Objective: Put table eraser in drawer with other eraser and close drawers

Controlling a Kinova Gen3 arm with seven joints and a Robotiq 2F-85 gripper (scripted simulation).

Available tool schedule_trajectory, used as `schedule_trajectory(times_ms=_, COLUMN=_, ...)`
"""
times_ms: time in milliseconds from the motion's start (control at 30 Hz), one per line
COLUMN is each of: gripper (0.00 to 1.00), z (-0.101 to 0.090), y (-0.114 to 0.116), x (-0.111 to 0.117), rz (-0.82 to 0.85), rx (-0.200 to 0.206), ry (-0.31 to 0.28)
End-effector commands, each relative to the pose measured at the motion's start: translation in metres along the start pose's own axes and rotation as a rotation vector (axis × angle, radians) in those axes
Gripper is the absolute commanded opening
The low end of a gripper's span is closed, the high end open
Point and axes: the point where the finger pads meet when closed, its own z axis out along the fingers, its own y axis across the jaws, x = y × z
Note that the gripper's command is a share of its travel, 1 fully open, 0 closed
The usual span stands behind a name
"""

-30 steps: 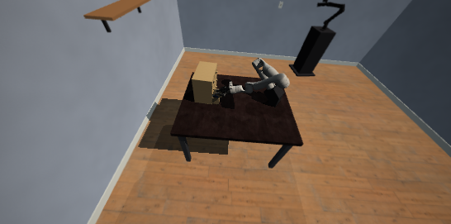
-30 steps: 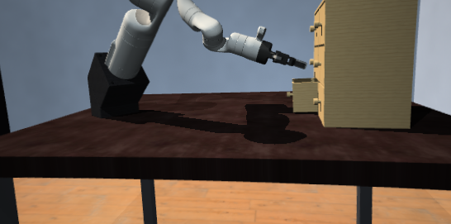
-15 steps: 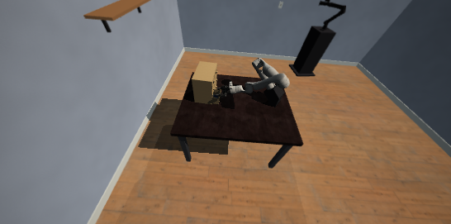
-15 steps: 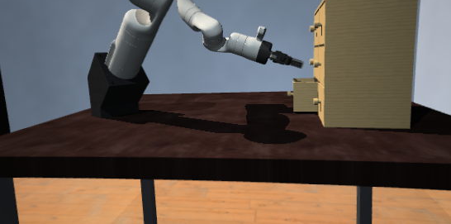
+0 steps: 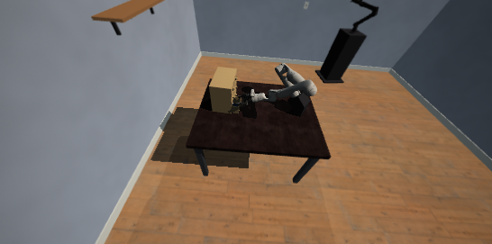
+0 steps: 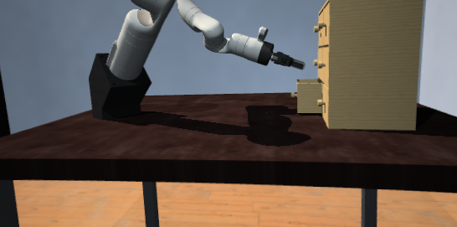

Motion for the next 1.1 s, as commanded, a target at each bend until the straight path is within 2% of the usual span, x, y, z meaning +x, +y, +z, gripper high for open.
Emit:
schedule_trajectory(times_ms=0, gripper=1.00, z=-0.005, y=-0.003, x=0.001, rz=-0.001, rx=0.007, ry=0.005)
schedule_trajectory(times_ms=167, gripper=1.00, z=-0.011, y=-0.003, x=-0.001, rz=-0.001, rx=0.007, ry=0.005)
schedule_trajectory(times_ms=600, gripper=1.00, z=-0.046, y=-0.002, x=-0.011, rz=-0.001, rx=0.007, ry=0.005)
schedule_trajectory(times_ms=667, gripper=1.00, z=-0.046, y=-0.002, x=-0.011, rz=-0.001, rx=0.007, ry=0.005)
schedule_trajectory(times_ms=1067, gripper=1.00, z=-0.074, y=-0.002, x=-0.019, rz=-0.001, rx=0.007, ry=0.005)
